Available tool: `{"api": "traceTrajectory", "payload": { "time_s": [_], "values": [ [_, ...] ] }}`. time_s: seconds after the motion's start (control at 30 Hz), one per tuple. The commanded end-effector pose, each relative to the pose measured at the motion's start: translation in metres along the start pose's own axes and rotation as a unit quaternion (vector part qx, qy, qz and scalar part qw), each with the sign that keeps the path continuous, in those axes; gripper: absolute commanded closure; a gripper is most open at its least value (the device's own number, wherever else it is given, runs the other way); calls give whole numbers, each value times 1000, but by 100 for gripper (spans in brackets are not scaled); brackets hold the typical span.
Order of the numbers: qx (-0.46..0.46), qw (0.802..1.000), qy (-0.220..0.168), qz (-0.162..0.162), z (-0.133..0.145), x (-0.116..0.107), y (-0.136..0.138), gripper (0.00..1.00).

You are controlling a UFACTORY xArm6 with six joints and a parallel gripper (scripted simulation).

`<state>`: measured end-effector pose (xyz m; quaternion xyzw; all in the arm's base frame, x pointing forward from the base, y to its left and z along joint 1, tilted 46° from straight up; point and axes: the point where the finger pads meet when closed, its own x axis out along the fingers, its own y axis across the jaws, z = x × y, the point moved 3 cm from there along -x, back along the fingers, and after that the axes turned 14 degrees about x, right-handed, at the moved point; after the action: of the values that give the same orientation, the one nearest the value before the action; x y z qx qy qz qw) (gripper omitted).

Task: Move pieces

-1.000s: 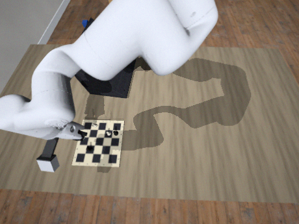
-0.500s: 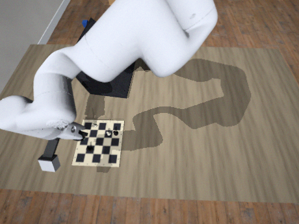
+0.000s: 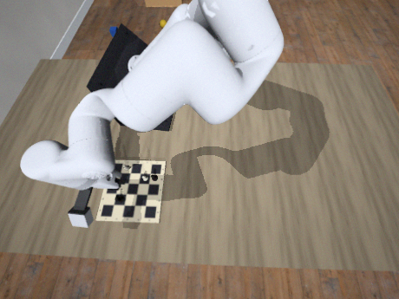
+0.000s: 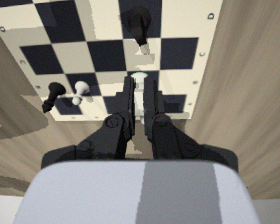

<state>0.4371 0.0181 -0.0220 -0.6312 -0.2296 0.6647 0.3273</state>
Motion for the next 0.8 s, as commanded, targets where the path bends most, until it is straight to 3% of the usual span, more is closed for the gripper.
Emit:
{"api": "traceTrajectory", "payload": {
  "time_s": [0.0, 0.33, 0.77],
  "values": [
    [-1, 1000, 2, 0, -2, 15, 0, 100],
    [-1, 1000, 2, 0, -2, 36, 0, 100],
    [-1, 1000, 2, 0, -2, 38, 0, 100]
  ]
}}
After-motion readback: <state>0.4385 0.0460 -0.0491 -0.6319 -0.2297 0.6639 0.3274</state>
